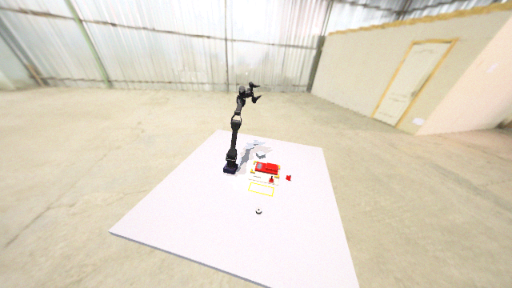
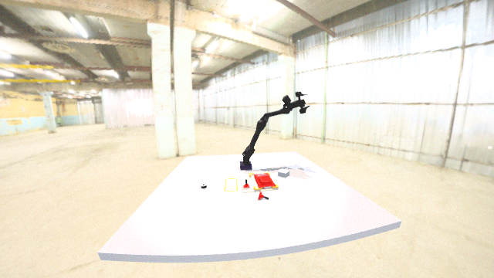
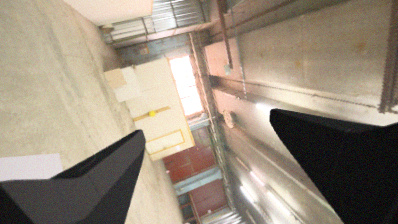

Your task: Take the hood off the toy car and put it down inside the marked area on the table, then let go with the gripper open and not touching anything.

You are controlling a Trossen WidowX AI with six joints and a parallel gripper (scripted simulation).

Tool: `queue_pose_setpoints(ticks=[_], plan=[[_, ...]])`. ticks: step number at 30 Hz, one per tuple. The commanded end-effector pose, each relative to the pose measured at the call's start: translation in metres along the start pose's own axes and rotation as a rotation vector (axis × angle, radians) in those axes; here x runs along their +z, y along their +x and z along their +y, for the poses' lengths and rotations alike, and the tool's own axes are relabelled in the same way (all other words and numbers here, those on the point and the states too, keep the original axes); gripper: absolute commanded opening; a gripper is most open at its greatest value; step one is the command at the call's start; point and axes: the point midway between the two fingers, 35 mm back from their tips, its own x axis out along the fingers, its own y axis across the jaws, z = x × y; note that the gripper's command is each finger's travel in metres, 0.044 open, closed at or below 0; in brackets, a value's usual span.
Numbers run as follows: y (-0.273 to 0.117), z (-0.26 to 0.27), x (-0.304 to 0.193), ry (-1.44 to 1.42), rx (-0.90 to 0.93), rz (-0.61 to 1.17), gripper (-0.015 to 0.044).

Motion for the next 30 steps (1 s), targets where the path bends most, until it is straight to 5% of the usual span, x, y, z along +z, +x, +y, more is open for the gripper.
queue_pose_setpoints(ticks=[1,15,30], plan=[[0.001,0.001,0.0,0.0,0.0,0.0,0.044],[0.097,0.101,-0.056,0.03,0.137,-0.003,0.044],[0.146,0.23,-0.194,0.229,0.497,0.185,0.044]])
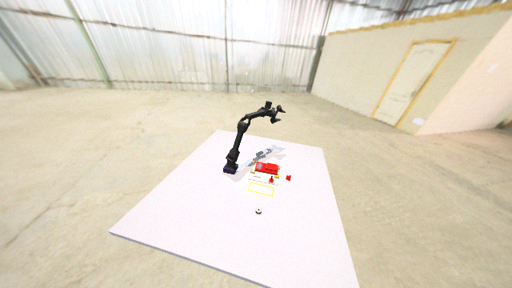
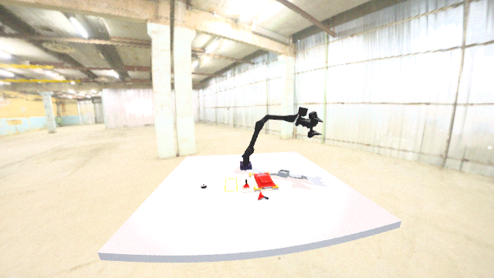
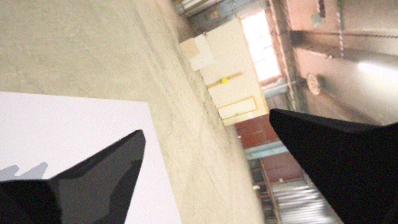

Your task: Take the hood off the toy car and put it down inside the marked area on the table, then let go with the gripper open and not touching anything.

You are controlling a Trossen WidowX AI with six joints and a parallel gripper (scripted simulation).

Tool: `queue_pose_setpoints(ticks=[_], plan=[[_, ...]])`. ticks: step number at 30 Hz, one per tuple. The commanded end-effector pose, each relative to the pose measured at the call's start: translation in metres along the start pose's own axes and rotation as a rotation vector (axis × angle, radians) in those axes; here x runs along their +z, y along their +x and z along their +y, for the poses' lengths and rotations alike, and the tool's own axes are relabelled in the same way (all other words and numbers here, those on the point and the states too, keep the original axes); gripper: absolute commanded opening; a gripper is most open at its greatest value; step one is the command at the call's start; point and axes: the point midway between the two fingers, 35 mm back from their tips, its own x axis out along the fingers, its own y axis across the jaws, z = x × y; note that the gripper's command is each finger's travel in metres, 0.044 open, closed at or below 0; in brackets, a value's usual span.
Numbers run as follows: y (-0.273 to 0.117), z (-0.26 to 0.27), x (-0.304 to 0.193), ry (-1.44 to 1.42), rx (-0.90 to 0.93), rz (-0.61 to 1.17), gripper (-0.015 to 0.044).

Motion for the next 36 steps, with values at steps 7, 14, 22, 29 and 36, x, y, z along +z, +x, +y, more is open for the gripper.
queue_pose_setpoints(ticks=[7,14,22,29,36], plan=[[0.034,0.051,-0.119,0.244,0.255,0.219,0.044],[0.029,0.086,-0.208,0.491,0.404,0.449,0.044],[-0.006,0.124,-0.301,0.822,0.532,0.774,0.044],[-0.059,0.151,-0.368,1.15,0.587,1.107,0.044],[-0.106,0.169,-0.397,1.423,0.589,1.388,0.044]])
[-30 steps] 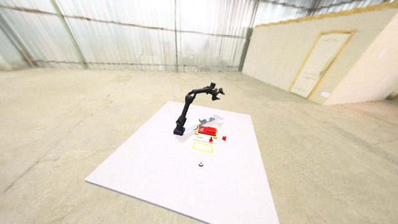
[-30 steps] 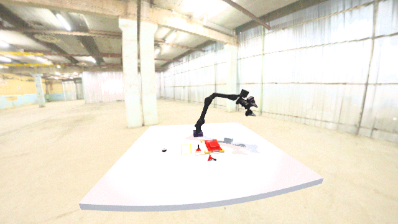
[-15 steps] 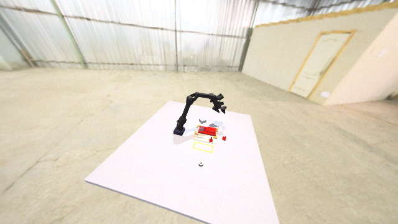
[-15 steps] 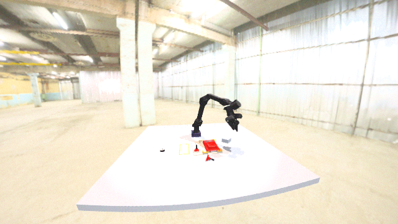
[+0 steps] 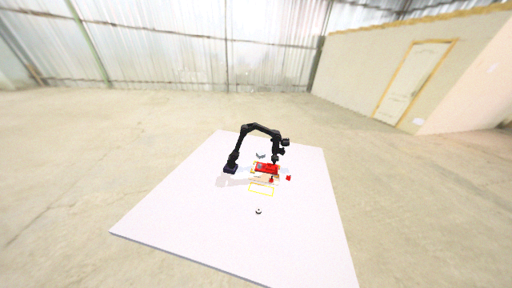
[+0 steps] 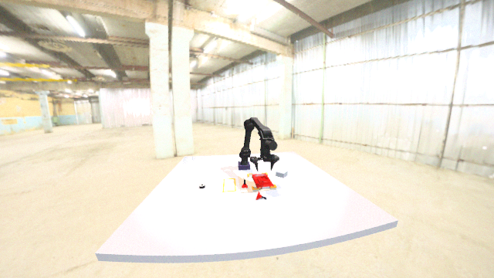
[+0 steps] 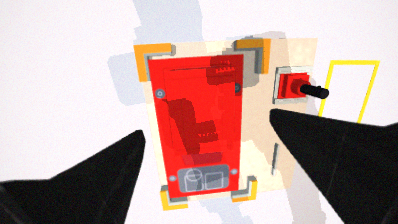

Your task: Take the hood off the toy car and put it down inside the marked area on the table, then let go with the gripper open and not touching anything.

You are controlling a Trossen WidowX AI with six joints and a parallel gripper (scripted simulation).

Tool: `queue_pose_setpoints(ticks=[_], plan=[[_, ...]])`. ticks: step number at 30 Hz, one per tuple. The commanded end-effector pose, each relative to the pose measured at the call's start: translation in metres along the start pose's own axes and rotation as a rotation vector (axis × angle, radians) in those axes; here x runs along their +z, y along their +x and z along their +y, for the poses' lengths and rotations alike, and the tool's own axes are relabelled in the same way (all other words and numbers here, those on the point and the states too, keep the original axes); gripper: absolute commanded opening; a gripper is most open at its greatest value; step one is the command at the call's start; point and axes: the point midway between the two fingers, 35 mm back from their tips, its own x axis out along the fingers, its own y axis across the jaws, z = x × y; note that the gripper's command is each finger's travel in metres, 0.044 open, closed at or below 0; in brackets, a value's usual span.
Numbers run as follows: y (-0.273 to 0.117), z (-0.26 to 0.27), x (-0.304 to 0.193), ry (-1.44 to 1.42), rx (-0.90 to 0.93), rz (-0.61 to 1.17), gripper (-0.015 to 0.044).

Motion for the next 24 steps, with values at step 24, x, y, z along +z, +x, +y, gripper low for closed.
queue_pose_setpoints(ticks=[24], plan=[[0.014,-0.002,-0.015,0.085,0.024,0.058,0.044]])
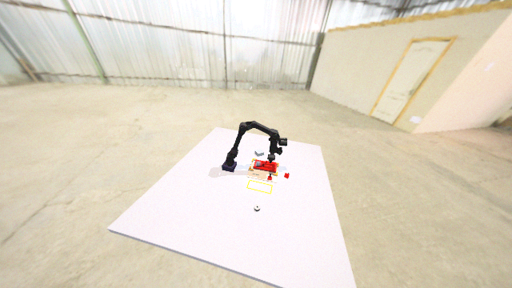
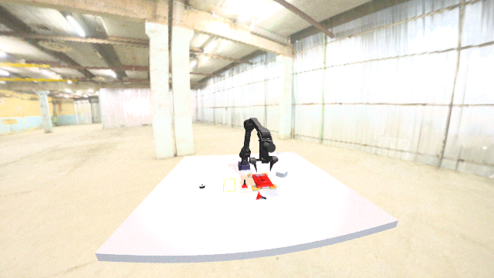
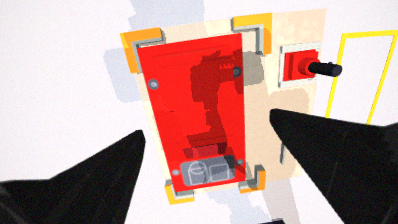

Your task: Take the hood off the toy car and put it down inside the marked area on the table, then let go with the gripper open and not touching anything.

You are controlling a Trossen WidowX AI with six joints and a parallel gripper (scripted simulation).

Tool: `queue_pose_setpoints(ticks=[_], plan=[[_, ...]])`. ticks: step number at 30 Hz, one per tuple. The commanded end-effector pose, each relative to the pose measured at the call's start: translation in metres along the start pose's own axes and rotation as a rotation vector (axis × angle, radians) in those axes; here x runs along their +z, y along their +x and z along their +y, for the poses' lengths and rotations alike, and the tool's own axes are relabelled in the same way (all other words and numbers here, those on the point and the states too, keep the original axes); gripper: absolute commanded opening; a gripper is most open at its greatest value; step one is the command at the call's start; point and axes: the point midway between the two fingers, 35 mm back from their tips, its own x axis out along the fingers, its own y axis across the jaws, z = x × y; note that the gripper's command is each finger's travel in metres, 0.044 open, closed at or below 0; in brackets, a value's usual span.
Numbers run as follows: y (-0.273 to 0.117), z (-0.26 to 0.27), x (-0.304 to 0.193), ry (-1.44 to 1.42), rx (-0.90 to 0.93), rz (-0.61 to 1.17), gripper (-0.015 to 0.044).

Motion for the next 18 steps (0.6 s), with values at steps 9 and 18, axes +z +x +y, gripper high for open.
queue_pose_setpoints(ticks=[9,18], plan=[[0.011,0.001,-0.001,0.003,0.005,0.008,0.044],[0.018,0.001,-0.001,0.003,0.005,0.008,0.044]])
